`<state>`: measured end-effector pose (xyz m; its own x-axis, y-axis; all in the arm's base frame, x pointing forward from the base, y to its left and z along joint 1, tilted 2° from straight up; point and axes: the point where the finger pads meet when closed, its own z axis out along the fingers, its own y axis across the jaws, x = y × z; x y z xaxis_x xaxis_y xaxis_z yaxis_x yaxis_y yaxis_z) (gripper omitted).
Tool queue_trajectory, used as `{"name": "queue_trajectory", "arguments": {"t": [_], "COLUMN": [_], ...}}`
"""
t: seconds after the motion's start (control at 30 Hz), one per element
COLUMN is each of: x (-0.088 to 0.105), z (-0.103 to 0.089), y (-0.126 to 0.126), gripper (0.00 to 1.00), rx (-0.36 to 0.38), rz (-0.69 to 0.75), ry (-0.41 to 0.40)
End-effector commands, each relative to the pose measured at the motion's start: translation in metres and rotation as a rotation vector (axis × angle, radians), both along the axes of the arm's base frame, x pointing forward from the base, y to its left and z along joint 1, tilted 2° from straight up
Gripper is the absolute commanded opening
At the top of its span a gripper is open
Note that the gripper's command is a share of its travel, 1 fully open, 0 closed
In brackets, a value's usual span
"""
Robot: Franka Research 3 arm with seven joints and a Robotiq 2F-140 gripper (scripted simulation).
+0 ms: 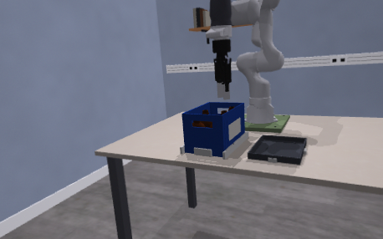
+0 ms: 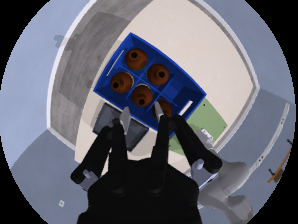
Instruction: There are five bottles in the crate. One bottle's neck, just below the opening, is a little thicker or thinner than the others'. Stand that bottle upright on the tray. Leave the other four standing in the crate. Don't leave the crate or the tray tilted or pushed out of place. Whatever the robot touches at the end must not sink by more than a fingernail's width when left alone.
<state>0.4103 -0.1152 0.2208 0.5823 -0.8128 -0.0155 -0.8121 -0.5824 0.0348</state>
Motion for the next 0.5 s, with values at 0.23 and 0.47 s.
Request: {"name": "queue_trajectory", "arguments": {"t": [0.23, 0.47], "x": [0.002, 0.001], "z": [-0.014, -0.021], "y": [0.0, 0.0], "gripper": [0.44, 0.44], "rx": [0.0, 0.0], "rz": [-0.008, -0.008], "ry": [-0.005, -0.005]}}
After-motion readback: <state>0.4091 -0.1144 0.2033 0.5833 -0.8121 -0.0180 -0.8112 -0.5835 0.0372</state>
